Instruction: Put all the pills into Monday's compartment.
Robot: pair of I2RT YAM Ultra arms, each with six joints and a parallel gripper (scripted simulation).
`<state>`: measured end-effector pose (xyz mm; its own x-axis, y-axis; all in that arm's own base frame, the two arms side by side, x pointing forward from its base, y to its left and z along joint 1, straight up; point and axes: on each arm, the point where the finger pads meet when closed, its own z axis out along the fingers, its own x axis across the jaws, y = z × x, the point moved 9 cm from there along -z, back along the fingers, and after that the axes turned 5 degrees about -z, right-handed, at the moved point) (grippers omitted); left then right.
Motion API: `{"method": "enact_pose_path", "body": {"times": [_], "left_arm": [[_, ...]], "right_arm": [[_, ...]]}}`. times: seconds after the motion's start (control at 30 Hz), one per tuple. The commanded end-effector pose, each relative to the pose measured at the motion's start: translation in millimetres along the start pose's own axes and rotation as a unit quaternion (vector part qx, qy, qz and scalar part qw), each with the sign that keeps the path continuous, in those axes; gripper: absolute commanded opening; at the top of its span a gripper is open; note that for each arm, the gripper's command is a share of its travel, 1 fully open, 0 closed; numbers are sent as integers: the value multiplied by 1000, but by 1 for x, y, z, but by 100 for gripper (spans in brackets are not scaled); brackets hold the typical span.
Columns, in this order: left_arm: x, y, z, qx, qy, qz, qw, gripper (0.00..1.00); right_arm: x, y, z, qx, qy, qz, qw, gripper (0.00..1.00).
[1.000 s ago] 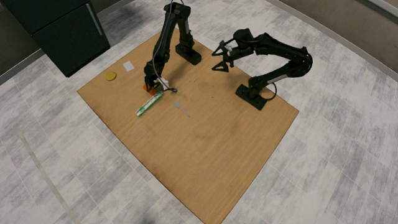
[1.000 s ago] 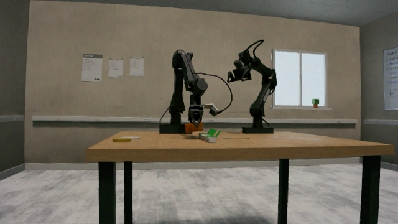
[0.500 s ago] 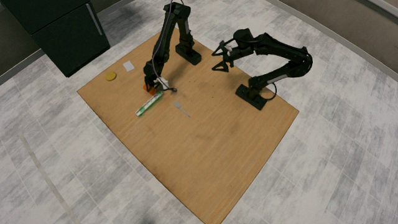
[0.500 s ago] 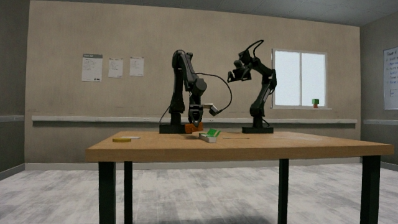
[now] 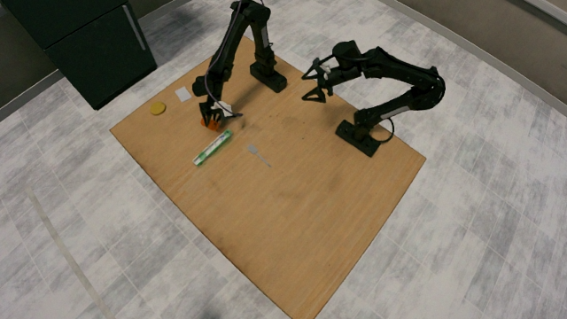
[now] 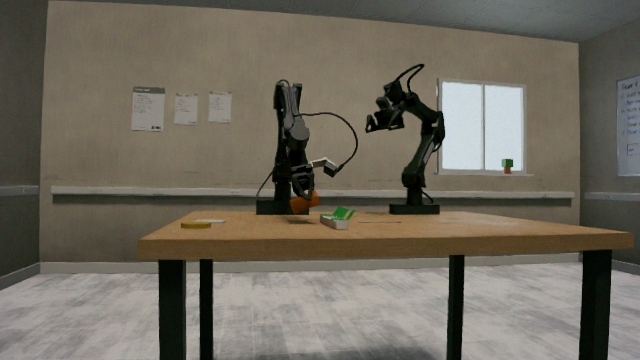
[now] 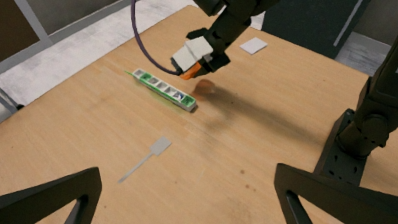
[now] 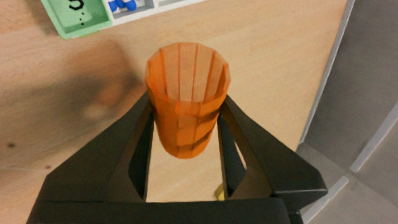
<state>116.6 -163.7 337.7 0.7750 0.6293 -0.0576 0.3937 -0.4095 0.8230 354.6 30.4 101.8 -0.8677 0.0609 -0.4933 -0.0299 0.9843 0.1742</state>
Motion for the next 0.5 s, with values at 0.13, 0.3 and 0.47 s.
{"method": "enact_pose_path", "body": {"times": [0.13,0.3,0.47], "left_arm": [[-1,10,-6,-18,-2,-1,1000,100],[-1,10,-6,-18,-2,-1,1000,100],[-1,10,-6,-18,-2,-1,1000,100]], "right_arm": [[-3,-17,-4,-61,8,20,998,36],[-4,-34,-8,-98,9,41,994,36],[-6,-47,-10,-109,7,57,992,36]]}}
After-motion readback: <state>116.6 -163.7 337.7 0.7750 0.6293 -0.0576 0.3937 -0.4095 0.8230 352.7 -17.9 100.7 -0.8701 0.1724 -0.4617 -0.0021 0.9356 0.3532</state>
